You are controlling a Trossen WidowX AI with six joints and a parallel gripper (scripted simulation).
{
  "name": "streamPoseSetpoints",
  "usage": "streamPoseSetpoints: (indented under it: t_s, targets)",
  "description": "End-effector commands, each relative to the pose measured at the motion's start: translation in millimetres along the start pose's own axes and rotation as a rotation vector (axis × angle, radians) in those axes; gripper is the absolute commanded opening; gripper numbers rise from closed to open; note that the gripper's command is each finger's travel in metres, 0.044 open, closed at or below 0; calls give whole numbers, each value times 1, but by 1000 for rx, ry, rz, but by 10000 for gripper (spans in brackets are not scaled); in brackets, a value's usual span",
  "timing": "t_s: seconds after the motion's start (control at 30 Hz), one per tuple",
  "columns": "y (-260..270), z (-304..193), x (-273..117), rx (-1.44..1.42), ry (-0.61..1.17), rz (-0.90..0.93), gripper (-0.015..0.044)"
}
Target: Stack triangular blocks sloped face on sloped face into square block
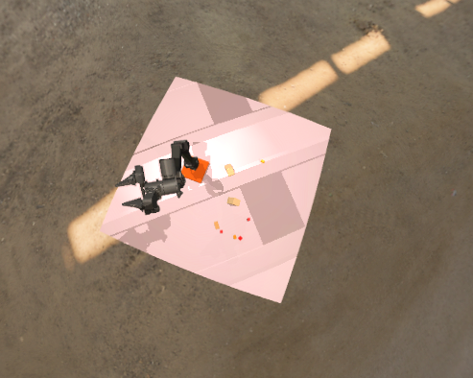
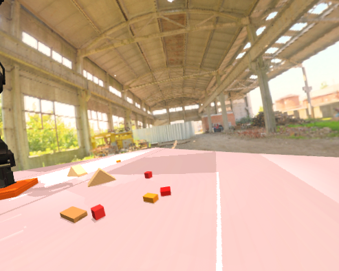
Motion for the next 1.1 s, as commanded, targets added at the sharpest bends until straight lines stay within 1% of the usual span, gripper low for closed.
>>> streamPoseSetpoints:
  t_s: [0.0,0.03,0.17,0.3,0.43,0.6,0.83,0.97,1.07]
  targets:
    - [1,2,-1,1,-7,2,426]
    - [4,6,-3,5,-29,7,440]
    - [31,43,-27,35,-201,66,440]
    - [62,76,-61,73,-379,163,440]
    - [96,104,-106,104,-550,294,440]
    - [137,125,-172,134,-738,502,440]
    - [193,124,-274,140,-915,884,440]
    - [220,105,-334,111,-953,1132,440]
    - [238,83,-377,70,-945,1322,440]
Point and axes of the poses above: the point midway between the two fingers, 35 mm back from their tips, its own x axis out along the fingers, its own y axis across the jaws, z = x × y, the point moved 1 cm from there along -x, back along the fingers, and after that the axes turned 8 degrees about -x, right-handed, at the moved point
